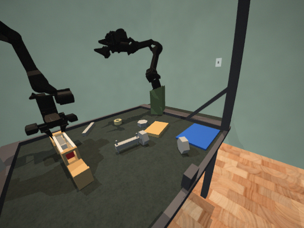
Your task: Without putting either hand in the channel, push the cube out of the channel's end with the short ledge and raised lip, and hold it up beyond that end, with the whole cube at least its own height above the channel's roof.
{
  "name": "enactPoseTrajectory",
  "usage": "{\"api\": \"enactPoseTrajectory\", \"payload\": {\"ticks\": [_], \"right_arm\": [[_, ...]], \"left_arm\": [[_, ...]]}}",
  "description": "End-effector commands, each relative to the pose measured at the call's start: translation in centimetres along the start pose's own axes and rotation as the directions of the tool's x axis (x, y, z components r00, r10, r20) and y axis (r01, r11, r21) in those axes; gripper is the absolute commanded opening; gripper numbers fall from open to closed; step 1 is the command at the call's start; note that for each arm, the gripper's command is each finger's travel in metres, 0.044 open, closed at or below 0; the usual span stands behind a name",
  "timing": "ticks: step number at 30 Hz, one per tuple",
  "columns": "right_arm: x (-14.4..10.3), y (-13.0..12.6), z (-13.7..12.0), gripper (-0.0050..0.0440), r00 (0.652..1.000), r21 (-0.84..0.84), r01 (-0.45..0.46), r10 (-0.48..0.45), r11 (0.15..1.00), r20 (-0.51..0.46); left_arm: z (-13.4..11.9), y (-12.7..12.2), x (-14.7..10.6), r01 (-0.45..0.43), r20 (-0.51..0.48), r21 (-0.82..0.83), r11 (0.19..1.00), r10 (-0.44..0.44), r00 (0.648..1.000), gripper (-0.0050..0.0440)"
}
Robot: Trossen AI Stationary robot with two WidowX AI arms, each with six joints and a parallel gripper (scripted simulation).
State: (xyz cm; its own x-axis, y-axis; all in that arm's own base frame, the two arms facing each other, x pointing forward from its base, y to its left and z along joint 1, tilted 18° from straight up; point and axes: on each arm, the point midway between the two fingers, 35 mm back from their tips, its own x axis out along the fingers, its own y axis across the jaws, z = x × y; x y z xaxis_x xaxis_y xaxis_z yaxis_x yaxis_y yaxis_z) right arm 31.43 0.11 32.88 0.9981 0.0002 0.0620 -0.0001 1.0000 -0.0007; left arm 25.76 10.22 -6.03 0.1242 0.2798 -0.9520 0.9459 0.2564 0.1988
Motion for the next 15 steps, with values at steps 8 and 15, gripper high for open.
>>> {"api": "enactPoseTrajectory", "payload": {"ticks": [8,15], "right_arm": [[-0.2,0.0,0.8,0.04,1.0,0.001,0.001,-0.001,1.0,0.02],[-0.2,0.0,0.8,0.04,1.0,0.001,0.001,-0.001,1.0,0.02]], "left_arm": [[-0.1,0.4,-0.9,-0.014,-0.002,-0.006,1.0,0.014,1.0,0.0157],[-0.1,0.6,-1.2,-0.019,-0.003,-0.007,1.0,0.019,1.0,0.0157]]}}
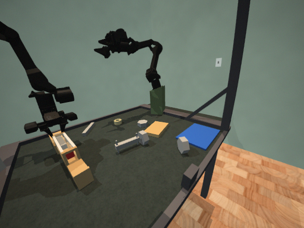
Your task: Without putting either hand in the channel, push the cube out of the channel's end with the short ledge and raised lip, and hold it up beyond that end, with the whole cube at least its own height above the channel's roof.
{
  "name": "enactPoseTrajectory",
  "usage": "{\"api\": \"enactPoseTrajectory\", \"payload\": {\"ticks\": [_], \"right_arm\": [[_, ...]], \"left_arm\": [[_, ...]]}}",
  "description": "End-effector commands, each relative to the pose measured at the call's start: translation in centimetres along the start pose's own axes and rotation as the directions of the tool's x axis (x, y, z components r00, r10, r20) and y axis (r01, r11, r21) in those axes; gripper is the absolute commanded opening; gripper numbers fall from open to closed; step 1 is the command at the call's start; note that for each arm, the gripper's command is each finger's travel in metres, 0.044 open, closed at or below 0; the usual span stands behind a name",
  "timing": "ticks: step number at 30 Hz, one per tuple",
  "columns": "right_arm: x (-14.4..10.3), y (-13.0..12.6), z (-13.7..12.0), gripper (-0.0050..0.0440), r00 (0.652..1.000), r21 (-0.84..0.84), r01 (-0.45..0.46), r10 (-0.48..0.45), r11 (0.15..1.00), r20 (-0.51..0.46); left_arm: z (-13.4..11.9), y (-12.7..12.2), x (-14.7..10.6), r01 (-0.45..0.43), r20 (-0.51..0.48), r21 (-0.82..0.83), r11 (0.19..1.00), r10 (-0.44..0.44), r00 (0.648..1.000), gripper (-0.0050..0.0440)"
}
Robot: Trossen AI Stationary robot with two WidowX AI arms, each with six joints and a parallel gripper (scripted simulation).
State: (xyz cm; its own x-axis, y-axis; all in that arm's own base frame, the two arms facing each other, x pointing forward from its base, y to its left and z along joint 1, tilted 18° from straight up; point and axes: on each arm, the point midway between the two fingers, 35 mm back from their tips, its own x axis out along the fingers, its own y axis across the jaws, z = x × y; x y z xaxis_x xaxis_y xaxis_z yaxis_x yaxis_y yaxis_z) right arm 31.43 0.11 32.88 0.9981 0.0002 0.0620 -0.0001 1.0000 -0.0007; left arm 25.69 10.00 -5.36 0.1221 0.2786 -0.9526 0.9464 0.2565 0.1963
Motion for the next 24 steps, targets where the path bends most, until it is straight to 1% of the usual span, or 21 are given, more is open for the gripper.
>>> {"api": "enactPoseTrajectory", "payload": {"ticks": [1,2,5,6,8,9,16,17,24], "right_arm": [[-0.2,0.0,0.8,0.04,1.0,0.001,0.001,-0.001,1.0,0.02],[-0.2,0.0,0.8,0.04,1.0,0.001,0.001,-0.001,1.0,0.02],[-0.2,0.0,0.8,0.04,1.0,0.001,0.001,-0.001,1.0,0.02],[-0.2,0.0,0.8,0.04,1.0,0.001,0.001,-0.001,1.0,0.02],[-0.2,0.0,0.8,0.04,1.0,0.001,0.001,-0.001,1.0,0.02],[-0.2,0.0,0.8,0.04,1.0,0.001,0.001,-0.001,1.0,0.02],[-0.2,0.0,0.8,0.04,1.0,0.001,0.001,-0.001,1.0,0.02],[-0.2,0.0,0.8,0.04,1.0,0.001,0.001,-0.001,1.0,0.02],[-0.2,0.0,0.8,0.04,1.0,0.001,0.001,-0.001,1.0,0.02]], "left_arm": [[-0.1,0.5,-0.5,-0.021,-0.003,-0.007,1.0,0.021,1.0,0.0157],[-0.1,0.5,-2.0,-0.021,-0.004,-0.008,1.0,0.021,1.0,0.0157],[-0.1,0.8,-3.5,-0.025,-0.004,-0.009,1.0,0.025,1.0,0.0157],[-0.1,0.7,-2.7,-0.024,-0.003,-0.008,1.0,0.024,1.0,0.0157],[-0.1,0.7,-2.7,-0.024,-0.003,-0.008,1.0,0.024,1.0,0.0157],[-0.1,0.5,-4.1,-0.022,-0.004,-0.008,1.0,0.022,1.0,0.0157],[-0.1,0.7,-7.2,-0.032,-0.003,-0.01,0.999,0.032,0.999,0.0157],[-0.1,0.7,-6.1,-0.03,-0.003,-0.008,1.0,0.03,1.0,0.0157],[-0.1,0.5,-5.9,-0.03,-0.003,-0.009,1.0,0.03,1.0,0.0157]]}}
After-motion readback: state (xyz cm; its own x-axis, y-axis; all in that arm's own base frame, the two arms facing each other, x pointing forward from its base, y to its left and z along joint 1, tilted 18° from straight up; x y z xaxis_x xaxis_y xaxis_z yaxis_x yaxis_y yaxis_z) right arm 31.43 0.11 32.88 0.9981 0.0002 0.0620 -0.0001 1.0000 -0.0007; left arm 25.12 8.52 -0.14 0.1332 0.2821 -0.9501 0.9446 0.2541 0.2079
